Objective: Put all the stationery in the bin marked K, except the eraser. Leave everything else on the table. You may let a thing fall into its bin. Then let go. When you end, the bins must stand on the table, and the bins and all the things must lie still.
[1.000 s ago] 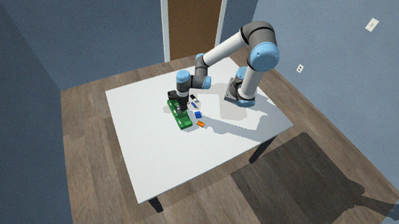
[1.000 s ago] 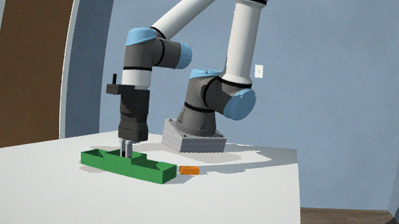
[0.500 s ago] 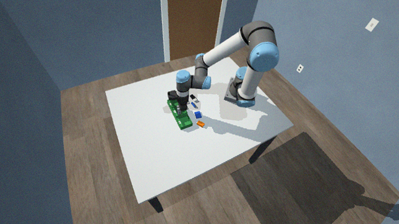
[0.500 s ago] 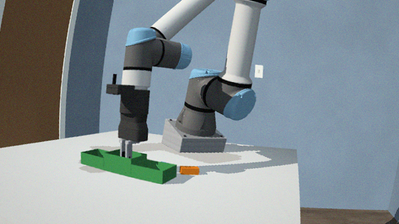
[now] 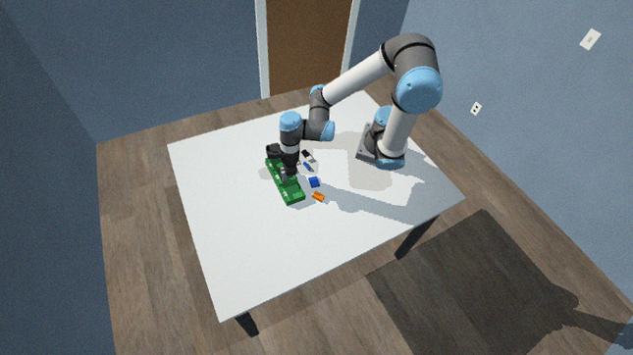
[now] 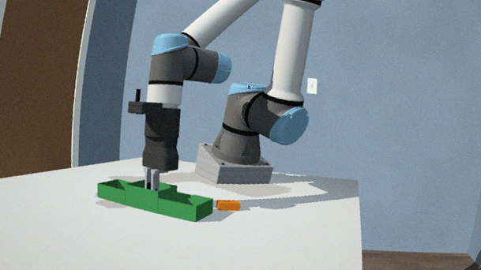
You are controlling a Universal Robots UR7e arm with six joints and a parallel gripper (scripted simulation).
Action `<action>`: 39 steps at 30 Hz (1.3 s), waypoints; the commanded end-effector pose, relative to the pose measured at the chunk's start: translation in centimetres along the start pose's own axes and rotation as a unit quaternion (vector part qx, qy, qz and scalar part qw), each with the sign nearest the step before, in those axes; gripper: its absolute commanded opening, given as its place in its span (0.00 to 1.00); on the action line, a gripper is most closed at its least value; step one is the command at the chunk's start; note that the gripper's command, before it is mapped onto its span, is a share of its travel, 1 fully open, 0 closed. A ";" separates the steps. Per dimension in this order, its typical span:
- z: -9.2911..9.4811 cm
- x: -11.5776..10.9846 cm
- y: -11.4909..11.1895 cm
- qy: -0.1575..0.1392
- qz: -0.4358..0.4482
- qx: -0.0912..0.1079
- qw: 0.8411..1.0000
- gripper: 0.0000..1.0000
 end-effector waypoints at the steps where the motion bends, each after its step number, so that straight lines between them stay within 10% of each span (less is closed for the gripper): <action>1: 0.0 0.0 0.0 0.001 0.000 0.000 1.000 0.31; 39: -3.6 0.0 0.0 0.001 0.000 0.000 1.000 0.31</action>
Point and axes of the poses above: the point where the finger pads meet when closed, its own z axis out along the fingers, its own y axis across the jaws, x = y × z, the point moved 3 cm from there along -z, back along the fingers, and after that the axes turned 10 degrees about -z, right-handed, at the moved point
